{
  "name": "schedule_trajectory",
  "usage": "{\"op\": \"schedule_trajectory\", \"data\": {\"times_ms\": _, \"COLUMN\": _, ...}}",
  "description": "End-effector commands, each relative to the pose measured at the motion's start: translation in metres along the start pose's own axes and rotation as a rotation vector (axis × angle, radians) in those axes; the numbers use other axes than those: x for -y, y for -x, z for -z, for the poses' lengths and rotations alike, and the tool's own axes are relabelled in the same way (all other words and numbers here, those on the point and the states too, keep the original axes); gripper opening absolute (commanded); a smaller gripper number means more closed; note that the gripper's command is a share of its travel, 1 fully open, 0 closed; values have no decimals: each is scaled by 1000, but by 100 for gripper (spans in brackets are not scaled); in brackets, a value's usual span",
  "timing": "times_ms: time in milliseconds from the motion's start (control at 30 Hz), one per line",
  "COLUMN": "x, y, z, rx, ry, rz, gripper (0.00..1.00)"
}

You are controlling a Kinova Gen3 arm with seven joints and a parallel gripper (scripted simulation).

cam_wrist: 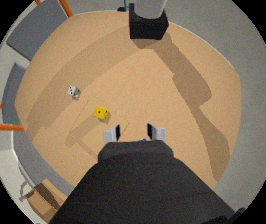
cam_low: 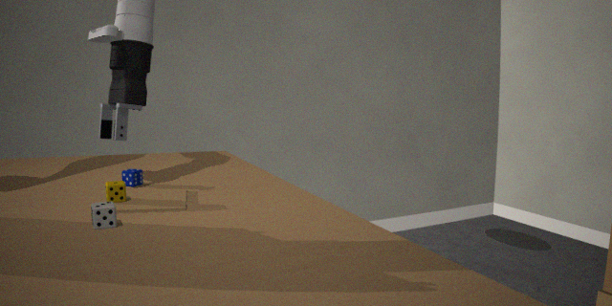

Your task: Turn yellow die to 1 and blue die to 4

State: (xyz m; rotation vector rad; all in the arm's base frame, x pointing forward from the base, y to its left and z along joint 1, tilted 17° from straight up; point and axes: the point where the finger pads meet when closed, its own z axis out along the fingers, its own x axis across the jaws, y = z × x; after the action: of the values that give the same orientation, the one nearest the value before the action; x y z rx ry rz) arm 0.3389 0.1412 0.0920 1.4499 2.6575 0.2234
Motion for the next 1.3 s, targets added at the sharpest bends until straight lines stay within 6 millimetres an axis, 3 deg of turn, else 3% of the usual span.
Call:
{"op": "schedule_trajectory", "data": {"times_ms": 0, "x": 1, "y": 2, "z": 0, "rx": -5, "ry": 3, "rz": 86, "gripper": 100}}
{"op": "schedule_trajectory", "data": {"times_ms": 367, "x": -1, "y": 5, "z": -5, "rx": 2, "ry": 6, "rz": 634, "gripper": 100}}
{"op": "schedule_trajectory", "data": {"times_ms": 433, "x": -1, "y": 5, "z": -5, "rx": 2, "ry": 6, "rz": 634, "gripper": 100}}
{"op": "schedule_trajectory", "data": {"times_ms": 900, "x": -20, "y": -1, "z": -5, "rx": 27, "ry": 36, "rz": 1270, "gripper": 100}}
{"op": "schedule_trajectory", "data": {"times_ms": 1267, "x": -33, "y": -9, "z": -3, "rx": 52, "ry": 60, "rz": 1579, "gripper": 100}}
